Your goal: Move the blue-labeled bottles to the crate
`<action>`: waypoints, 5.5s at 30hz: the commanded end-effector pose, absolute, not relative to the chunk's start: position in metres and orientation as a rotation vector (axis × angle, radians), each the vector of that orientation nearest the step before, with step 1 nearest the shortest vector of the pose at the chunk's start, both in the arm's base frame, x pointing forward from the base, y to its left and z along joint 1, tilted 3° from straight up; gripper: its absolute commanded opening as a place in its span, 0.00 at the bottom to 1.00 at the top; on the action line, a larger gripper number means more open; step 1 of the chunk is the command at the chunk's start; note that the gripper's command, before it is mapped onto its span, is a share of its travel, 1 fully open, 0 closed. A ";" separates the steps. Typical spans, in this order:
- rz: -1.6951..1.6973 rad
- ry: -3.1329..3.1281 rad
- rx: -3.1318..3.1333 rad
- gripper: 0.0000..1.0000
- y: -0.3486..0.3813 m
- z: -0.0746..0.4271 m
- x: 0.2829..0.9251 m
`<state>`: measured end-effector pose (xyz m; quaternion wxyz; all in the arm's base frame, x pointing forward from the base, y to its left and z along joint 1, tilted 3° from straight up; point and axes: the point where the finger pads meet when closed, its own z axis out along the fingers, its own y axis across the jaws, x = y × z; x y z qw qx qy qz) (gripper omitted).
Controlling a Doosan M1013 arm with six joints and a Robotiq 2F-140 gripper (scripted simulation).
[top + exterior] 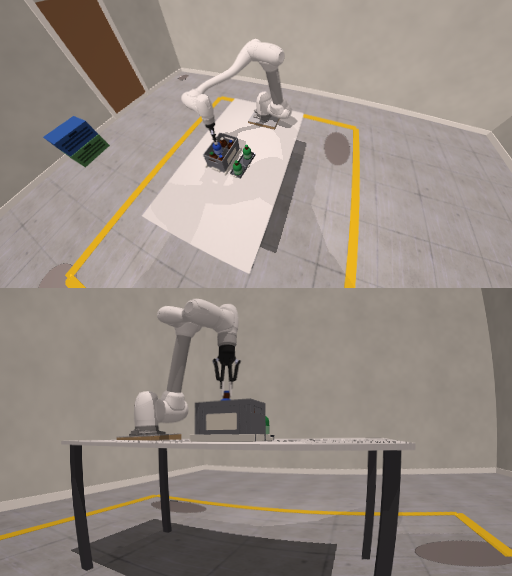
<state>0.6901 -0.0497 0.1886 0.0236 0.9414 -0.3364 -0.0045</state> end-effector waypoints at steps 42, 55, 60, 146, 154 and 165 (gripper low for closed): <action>-0.014 -1.041 2.914 0.00 -0.050 0.177 0.690; -0.014 -1.041 2.914 0.00 -0.051 0.163 0.689; -0.014 -1.041 2.914 0.00 -0.051 0.159 0.689; -0.014 -1.041 2.914 0.00 -0.051 0.145 0.689; -0.014 -1.041 2.914 0.00 -0.052 0.142 0.689; -0.014 -1.041 2.914 0.00 -0.052 0.137 0.689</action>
